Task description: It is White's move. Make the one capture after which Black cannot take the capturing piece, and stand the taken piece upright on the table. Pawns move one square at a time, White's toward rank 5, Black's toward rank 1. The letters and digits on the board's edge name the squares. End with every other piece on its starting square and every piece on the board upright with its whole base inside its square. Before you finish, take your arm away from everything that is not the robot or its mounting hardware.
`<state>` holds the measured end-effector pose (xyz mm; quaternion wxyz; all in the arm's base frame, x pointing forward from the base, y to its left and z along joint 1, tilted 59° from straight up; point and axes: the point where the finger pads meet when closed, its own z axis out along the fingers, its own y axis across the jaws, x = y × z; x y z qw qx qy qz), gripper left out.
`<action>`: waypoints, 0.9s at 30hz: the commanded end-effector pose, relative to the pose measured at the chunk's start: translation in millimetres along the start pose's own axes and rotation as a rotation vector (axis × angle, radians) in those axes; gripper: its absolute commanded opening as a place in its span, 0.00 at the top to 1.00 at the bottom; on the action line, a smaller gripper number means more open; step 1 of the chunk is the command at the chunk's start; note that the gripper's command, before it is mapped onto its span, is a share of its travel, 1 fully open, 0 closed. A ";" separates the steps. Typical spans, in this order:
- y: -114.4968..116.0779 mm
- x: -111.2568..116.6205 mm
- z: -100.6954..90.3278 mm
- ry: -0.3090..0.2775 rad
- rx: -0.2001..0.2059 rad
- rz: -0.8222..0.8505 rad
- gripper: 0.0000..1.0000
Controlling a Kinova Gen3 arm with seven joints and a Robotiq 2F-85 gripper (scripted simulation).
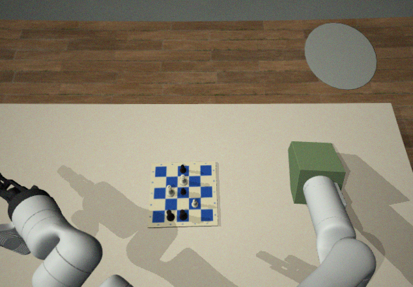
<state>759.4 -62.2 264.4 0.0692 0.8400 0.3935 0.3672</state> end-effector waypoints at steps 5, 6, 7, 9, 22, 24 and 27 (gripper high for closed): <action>1.6 -0.7 -0.9 0.000 -0.003 0.001 0.00; 1.6 -0.7 -0.9 0.000 -0.003 0.001 0.00; 1.6 -0.7 -0.9 0.000 -0.003 0.001 0.00; 1.6 -0.7 -0.9 0.000 -0.003 0.001 0.00; 1.3 -0.6 -0.8 -0.001 -0.002 0.002 0.00; 0.8 -0.5 -0.7 -0.001 -0.001 0.003 0.00; -0.6 -0.2 -0.5 -0.002 0.001 0.008 0.00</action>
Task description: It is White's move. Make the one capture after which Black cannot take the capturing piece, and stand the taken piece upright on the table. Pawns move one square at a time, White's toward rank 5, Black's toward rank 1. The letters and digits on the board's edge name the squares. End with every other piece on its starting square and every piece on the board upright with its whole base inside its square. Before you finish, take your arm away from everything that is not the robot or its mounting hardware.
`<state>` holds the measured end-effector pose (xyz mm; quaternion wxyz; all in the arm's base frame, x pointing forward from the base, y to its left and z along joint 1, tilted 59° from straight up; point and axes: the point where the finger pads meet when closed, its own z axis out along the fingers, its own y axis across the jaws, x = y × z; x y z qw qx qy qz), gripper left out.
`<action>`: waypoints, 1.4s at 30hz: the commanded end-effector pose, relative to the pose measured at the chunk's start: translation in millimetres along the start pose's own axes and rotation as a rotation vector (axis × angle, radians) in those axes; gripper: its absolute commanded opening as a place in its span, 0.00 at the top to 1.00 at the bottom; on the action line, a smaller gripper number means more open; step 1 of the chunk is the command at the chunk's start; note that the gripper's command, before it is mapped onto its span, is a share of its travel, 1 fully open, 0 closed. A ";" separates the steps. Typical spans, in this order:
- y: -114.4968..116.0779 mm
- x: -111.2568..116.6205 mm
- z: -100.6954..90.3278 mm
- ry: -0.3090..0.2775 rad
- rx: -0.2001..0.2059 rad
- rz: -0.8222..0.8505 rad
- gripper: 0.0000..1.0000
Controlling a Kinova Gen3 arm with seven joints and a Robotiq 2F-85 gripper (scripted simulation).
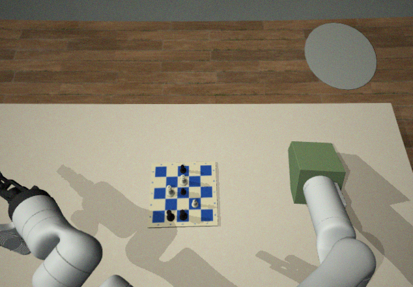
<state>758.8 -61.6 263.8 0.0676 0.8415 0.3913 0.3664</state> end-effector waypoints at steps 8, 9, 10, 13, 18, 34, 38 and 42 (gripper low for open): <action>-6.0 1.1 0.5 -0.006 0.009 0.021 0.00; -7.5 1.4 0.8 -0.007 0.012 0.026 0.00; -9.3 1.7 1.1 -0.008 0.015 0.032 0.00; -15.6 2.8 2.0 -0.014 0.024 0.051 0.00; -29.6 5.1 3.8 -0.027 0.046 0.095 0.00; -91.9 13.5 6.3 -0.103 0.127 0.302 0.00; -114.8 15.9 5.0 -0.138 0.150 0.382 0.00; -126.8 17.0 3.7 -0.158 0.161 0.426 0.00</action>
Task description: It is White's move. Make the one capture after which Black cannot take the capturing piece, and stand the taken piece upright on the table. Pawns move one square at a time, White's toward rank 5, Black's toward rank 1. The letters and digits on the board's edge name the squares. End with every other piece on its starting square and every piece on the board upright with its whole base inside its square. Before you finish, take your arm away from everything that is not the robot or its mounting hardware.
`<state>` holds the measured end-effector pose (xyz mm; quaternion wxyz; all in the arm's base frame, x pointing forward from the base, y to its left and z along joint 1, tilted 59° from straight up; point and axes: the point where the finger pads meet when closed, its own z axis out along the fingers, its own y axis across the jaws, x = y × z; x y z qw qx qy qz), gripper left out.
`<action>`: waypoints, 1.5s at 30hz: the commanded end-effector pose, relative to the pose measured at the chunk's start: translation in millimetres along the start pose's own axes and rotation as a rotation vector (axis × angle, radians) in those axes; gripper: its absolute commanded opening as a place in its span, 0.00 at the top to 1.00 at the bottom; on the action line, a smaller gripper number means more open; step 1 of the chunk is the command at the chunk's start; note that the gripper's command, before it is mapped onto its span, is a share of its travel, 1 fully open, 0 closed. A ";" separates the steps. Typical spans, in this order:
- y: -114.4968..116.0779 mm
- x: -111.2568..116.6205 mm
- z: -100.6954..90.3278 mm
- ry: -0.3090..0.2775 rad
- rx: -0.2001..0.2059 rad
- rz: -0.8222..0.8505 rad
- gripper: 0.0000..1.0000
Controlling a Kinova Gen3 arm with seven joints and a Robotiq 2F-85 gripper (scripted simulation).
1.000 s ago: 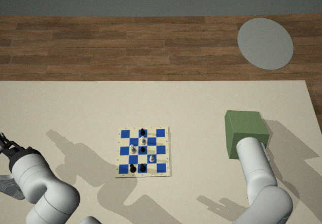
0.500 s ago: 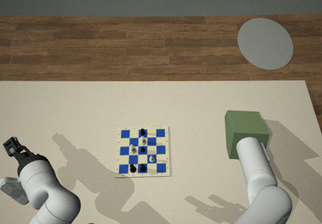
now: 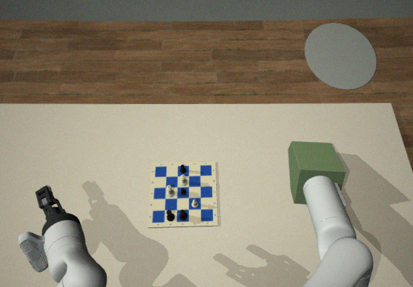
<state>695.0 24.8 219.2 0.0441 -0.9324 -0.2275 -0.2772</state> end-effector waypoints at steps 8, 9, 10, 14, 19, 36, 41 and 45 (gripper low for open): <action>-43.2 -8.1 0.7 -0.057 0.029 0.125 0.00; -43.2 -8.1 0.7 -0.057 0.029 0.125 0.00; -43.2 -8.1 0.7 -0.057 0.029 0.125 0.00; -43.2 -8.1 0.7 -0.057 0.029 0.125 0.00; -49.3 -10.4 0.5 -0.068 0.032 0.150 0.00; -61.7 -15.3 -0.2 -0.091 0.037 0.202 0.00; -67.9 -17.8 -0.8 -0.102 0.039 0.229 0.00; -74.1 -20.3 -1.4 -0.113 0.041 0.256 0.00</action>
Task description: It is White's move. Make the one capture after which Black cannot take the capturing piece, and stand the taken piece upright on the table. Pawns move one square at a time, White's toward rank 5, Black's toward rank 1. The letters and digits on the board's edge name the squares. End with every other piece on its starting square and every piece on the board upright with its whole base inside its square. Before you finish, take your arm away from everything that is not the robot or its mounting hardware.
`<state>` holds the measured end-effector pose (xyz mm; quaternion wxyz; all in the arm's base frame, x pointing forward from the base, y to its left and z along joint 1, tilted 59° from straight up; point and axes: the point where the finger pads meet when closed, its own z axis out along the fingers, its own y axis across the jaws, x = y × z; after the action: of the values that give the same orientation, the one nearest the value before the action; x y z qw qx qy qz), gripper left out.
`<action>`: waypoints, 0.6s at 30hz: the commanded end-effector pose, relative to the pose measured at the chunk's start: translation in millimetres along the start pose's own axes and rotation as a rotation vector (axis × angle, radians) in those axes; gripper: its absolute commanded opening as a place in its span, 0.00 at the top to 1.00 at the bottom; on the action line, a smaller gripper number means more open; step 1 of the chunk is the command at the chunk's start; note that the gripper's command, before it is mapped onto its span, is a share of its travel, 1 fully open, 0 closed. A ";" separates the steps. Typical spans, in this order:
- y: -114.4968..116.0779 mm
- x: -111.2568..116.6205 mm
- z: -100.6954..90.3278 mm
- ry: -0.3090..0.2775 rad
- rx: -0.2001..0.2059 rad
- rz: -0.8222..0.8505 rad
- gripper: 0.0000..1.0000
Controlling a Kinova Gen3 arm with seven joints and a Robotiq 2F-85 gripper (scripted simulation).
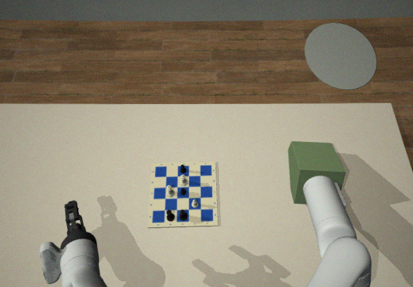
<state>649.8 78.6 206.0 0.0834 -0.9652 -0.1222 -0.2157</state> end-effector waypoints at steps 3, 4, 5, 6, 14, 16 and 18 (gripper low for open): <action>-4.7 -2.5 -0.9 -0.007 0.001 0.017 0.00; -4.7 -2.5 -0.9 -0.007 0.001 0.017 0.00; -4.7 -2.5 -0.9 -0.007 0.001 0.017 0.00; -4.7 -2.5 -0.9 -0.007 0.001 0.017 0.00; -15.6 -10.6 -1.3 -0.029 0.003 0.073 0.00; -15.6 -10.6 -1.3 -0.029 0.003 0.073 0.00; -15.6 -10.6 -1.3 -0.029 0.003 0.073 0.00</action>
<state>635.8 89.6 203.0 0.0904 -0.9722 -0.0873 -0.1973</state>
